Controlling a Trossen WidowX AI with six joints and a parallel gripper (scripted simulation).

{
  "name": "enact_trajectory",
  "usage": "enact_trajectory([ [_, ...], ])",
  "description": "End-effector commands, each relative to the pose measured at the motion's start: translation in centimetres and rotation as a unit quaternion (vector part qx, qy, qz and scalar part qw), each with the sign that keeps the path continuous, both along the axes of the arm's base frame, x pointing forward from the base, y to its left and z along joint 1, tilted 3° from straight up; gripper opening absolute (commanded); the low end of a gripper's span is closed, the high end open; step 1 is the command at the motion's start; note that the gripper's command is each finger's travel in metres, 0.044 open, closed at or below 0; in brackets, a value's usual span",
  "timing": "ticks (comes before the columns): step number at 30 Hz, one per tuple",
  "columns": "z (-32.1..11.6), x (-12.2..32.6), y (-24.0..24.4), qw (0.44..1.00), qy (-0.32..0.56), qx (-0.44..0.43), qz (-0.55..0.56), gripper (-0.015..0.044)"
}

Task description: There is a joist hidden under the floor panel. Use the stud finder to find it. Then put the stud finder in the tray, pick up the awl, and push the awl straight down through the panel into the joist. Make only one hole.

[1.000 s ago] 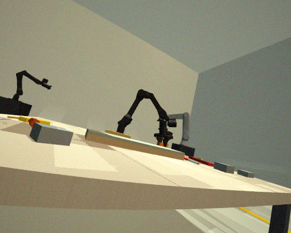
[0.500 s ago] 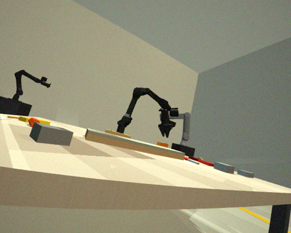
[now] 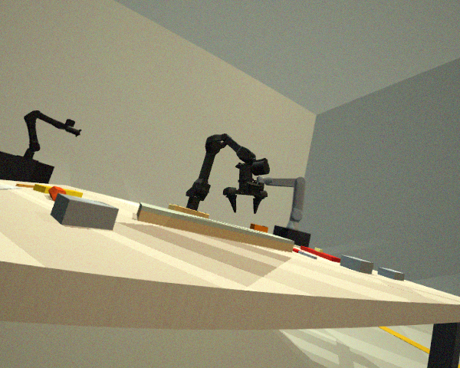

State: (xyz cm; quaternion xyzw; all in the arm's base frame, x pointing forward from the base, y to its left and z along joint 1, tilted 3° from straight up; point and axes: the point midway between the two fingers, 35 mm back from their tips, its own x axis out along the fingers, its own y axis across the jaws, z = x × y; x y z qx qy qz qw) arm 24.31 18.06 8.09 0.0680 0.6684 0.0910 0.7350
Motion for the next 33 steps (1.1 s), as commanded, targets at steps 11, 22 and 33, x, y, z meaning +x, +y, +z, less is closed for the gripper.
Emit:
enact_trajectory([
  [11,-2.6,-0.5,-17.0,0.690,0.104,0.013,-0.716,0.0440],
  [22,-4.4,-5.1,-24.9,0.214,0.125,0.053,-0.967,0.0440],
  [33,-5.0,-7.4,-27.0,0.012,0.122,0.067,-0.990,0.0440],
])
